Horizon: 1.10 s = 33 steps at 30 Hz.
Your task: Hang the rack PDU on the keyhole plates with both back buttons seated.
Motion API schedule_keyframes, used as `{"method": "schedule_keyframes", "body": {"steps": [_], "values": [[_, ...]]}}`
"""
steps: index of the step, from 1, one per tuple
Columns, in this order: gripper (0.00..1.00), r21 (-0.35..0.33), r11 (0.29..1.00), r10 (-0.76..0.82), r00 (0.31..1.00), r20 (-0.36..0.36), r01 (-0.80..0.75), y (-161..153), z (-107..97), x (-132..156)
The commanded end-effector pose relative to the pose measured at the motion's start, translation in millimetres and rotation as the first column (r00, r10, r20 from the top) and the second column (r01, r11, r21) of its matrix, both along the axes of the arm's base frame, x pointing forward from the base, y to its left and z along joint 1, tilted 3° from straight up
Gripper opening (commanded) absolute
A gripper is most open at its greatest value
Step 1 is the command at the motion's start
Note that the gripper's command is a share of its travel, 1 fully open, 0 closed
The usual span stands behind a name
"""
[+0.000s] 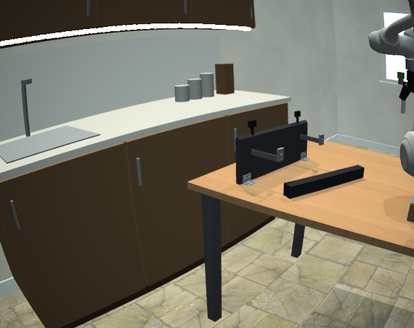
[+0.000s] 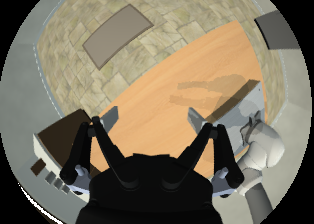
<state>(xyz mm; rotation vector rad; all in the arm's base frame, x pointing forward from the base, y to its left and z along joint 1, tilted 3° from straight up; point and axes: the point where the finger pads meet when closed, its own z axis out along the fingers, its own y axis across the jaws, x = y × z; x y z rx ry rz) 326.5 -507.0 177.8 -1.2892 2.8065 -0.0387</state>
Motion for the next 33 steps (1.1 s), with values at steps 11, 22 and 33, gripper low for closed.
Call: {"method": "schedule_keyframes", "body": {"steps": [11,22,33], "values": [[1.00,0.000,1.000,0.000,1.000,0.000,0.000,0.0,0.1,0.0],[1.00,0.001,1.000,0.007,1.000,0.000,-0.007,8.8,2.3,13.6],[1.00,0.005,0.997,0.074,0.997,-0.003,-0.074,102.2,21.3,119.9]]}}
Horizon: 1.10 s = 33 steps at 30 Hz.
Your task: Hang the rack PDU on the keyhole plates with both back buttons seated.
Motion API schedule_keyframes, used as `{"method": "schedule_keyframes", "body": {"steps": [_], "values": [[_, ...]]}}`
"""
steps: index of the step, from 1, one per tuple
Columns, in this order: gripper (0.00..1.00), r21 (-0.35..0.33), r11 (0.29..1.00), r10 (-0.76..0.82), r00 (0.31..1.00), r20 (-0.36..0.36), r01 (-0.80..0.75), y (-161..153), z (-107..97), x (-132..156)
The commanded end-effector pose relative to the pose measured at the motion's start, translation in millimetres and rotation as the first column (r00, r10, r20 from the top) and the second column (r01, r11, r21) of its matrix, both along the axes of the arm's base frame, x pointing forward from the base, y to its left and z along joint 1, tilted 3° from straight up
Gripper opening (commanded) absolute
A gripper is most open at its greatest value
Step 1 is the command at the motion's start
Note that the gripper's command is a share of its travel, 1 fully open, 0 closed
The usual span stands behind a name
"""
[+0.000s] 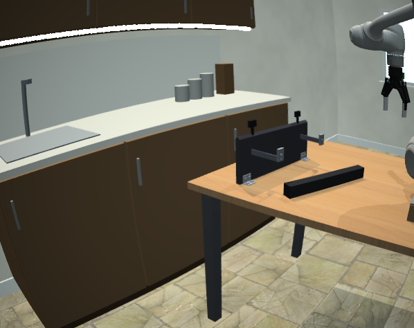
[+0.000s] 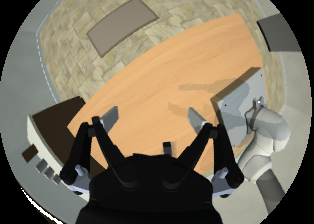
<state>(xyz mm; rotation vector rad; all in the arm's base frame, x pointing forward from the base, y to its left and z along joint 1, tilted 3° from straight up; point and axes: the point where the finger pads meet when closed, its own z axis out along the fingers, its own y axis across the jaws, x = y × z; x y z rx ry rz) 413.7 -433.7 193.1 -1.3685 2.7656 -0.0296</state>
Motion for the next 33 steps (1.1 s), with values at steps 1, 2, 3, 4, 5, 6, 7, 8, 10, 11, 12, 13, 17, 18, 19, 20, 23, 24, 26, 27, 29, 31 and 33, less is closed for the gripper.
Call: {"method": "schedule_keyframes", "body": {"steps": [1,2,3,4,5,6,7,8,10,11,12,13,17,18,19,20,23,24,26,27,29,31,33], "values": [[1.00,0.000,1.000,0.016,1.000,-0.003,-0.016,29.0,6.1,32.7],[1.00,0.000,1.000,0.029,1.000,-0.004,-0.029,57.1,11.2,57.3],[1.00,0.001,0.999,0.042,0.999,-0.004,-0.042,66.9,12.6,62.2],[1.00,0.001,0.999,0.042,0.999,-0.004,-0.042,75.3,14.1,70.0],[1.00,0.002,0.998,0.055,0.998,-0.005,-0.055,86.6,15.8,75.7],[1.00,0.002,0.998,0.055,0.998,-0.005,-0.055,96.3,17.6,83.9],[1.00,0.002,0.998,0.055,0.998,-0.005,-0.055,106.2,19.3,92.0],[1.00,0.002,0.998,0.069,0.998,-0.005,-0.069,118.6,21.1,97.2],[1.00,0.002,0.998,0.069,0.998,-0.005,-0.069,139.1,24.7,112.7],[1.00,0.003,0.997,0.082,0.997,-0.005,-0.082,151.9,26.4,117.0],[1.00,0.003,0.997,0.082,0.997,-0.005,-0.082,162.5,28.2,124.2],[1.00,0.003,0.995,0.095,0.995,-0.006,-0.095,175.3,30.0,128.1],[1.00,0.004,0.994,0.108,0.994,-0.006,-0.108,210.5,35.4,144.4],[1.00,0.004,0.994,0.108,0.994,-0.006,-0.108,210.5,35.4,144.4],[1.00,0.004,0.993,0.120,0.993,-0.006,-0.120,245.2,40.5,158.1],[1.00,0.004,0.993,0.120,0.993,-0.006,-0.120,254.7,42.0,162.5],[1.00,0.005,0.990,0.141,0.990,-0.006,-0.141,290.8,47.0,170.5],[1.00,0.005,0.990,0.141,0.990,-0.006,-0.141,302.9,48.8,174.9],[1.00,0.005,0.989,0.150,0.989,-0.007,-0.150,328.2,52.4,180.5],[1.00,0.006,0.988,0.157,0.988,-0.007,-0.157,341.3,54.2,181.8],[1.00,0.006,0.986,0.169,0.986,-0.007,-0.169,367.1,57.9,184.8],[1.00,0.006,0.984,0.176,0.984,-0.007,-0.176,392.8,61.5,188.0],[1.00,0.006,0.984,0.179,0.984,-0.007,-0.179,418.3,65.0,191.7]]}}
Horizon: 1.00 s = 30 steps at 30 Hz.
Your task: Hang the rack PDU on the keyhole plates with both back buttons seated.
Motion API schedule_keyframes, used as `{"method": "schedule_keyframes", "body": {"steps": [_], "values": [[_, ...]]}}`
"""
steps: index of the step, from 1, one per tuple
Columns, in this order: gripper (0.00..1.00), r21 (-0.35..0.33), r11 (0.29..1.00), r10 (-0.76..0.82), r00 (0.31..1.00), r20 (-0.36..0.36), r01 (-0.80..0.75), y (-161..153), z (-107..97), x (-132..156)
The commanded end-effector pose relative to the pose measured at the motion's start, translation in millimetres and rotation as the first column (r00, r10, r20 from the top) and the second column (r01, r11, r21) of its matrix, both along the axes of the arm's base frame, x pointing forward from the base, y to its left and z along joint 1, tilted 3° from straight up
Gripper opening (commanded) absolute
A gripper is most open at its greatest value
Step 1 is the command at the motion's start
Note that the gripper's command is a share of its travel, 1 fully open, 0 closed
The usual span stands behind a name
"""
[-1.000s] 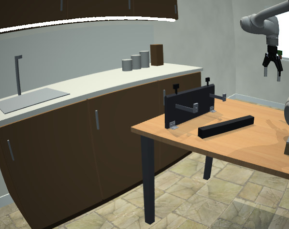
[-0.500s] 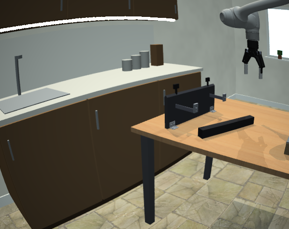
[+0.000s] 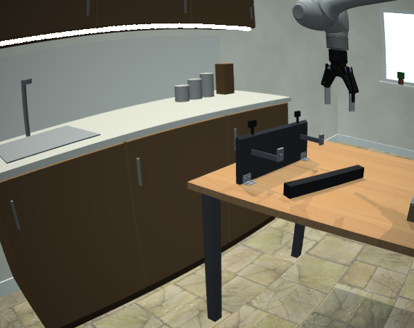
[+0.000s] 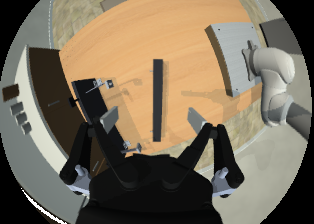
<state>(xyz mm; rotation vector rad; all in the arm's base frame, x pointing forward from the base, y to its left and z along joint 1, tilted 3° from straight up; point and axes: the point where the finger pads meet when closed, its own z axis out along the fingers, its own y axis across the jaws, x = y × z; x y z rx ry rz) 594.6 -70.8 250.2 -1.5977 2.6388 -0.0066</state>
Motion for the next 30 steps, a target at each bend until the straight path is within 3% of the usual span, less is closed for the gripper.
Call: {"method": "schedule_keyframes", "body": {"steps": [1,7,8,30], "values": [[1.00,-0.003,1.000,0.010,1.000,-0.002,-0.010,55.3,7.9,10.8],[1.00,-0.003,1.000,0.010,1.000,-0.002,-0.010,60.3,8.6,11.5],[0.55,-0.003,1.000,0.010,1.000,-0.002,-0.010,60.3,8.6,11.5],[0.55,-0.003,1.000,0.010,1.000,-0.002,-0.010,60.3,8.6,11.5]]}}
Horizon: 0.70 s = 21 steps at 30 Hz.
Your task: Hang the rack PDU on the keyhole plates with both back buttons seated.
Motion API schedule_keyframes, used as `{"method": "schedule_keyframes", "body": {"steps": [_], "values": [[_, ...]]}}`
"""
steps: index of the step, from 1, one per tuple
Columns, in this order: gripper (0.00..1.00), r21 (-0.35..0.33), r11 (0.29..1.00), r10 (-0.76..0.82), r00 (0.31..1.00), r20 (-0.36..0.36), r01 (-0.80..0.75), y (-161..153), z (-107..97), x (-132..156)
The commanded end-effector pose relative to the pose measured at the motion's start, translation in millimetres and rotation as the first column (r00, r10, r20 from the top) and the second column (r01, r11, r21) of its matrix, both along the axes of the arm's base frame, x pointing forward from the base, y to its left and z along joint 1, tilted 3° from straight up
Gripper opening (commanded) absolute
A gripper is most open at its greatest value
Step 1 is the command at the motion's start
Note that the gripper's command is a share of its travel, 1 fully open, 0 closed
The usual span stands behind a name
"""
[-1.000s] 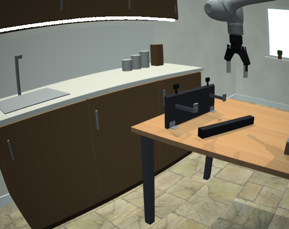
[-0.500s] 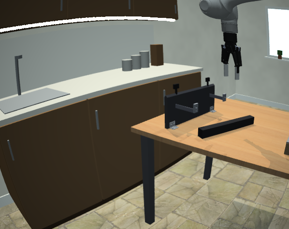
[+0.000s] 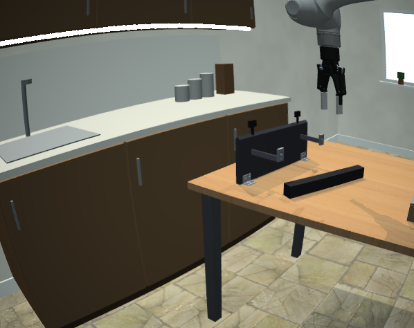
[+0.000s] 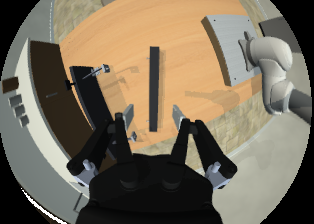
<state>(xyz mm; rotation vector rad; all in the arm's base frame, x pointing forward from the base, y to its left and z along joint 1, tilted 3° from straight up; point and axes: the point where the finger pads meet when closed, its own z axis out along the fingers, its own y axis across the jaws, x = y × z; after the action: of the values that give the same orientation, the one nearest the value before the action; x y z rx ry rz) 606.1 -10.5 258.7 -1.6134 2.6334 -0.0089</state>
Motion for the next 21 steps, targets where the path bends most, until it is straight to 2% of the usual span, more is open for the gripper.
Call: {"method": "schedule_keyframes", "body": {"steps": [1,15,21], "values": [[0.55,0.000,1.000,0.000,1.000,0.000,0.000,0.0,0.1,0.0],[0.55,0.000,1.000,0.000,1.000,0.000,0.000,0.0,-0.6,0.0],[0.55,0.000,1.000,0.000,1.000,0.000,0.000,0.2,-8.5,0.4]]}}
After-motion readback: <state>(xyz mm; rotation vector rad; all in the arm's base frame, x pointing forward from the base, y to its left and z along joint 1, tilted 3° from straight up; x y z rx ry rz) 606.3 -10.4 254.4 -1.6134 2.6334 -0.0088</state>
